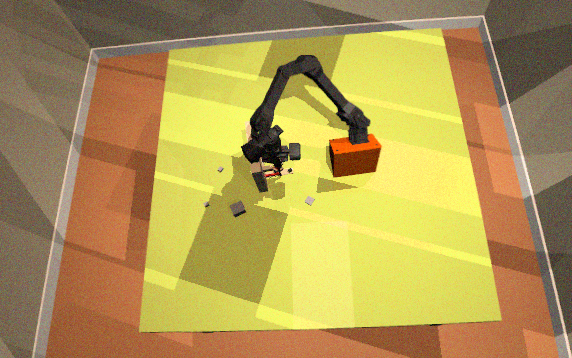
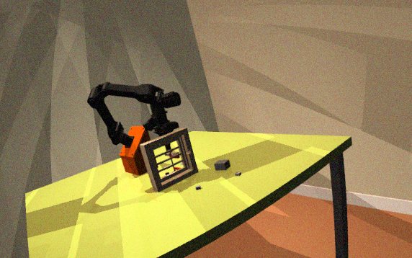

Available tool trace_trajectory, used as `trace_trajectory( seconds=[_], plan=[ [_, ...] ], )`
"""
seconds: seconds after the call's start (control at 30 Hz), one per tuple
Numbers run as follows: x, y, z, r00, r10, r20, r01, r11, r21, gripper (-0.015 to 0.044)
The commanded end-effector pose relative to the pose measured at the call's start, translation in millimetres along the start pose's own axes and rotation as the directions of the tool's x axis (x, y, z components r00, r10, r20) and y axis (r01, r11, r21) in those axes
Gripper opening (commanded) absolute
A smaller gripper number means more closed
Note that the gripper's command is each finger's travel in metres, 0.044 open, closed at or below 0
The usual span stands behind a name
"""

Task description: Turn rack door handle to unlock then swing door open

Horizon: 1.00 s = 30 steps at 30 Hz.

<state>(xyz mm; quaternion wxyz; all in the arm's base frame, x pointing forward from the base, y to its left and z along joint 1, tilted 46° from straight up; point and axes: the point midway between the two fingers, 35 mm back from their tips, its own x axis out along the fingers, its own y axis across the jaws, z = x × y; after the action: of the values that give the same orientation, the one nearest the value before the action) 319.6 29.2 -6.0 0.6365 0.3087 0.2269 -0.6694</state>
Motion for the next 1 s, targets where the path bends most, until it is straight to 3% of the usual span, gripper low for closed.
trace_trajectory(
  seconds=[0.0, 0.43, 0.97],
  plan=[
    [0.4, -3.8, 2.9, 1.0, -0.001, 0.006, 0.001, 0.997, -0.081, 0.0014],
    [0.3, -15.7, 11.2, 1.0, -0.001, 0.006, 0.003, 0.935, -0.353, 0.0014],
    [0.4, -41.6, 34.6, 1.0, -0.002, 0.007, 0.006, 0.772, -0.635, 0.0014]
  ],
)
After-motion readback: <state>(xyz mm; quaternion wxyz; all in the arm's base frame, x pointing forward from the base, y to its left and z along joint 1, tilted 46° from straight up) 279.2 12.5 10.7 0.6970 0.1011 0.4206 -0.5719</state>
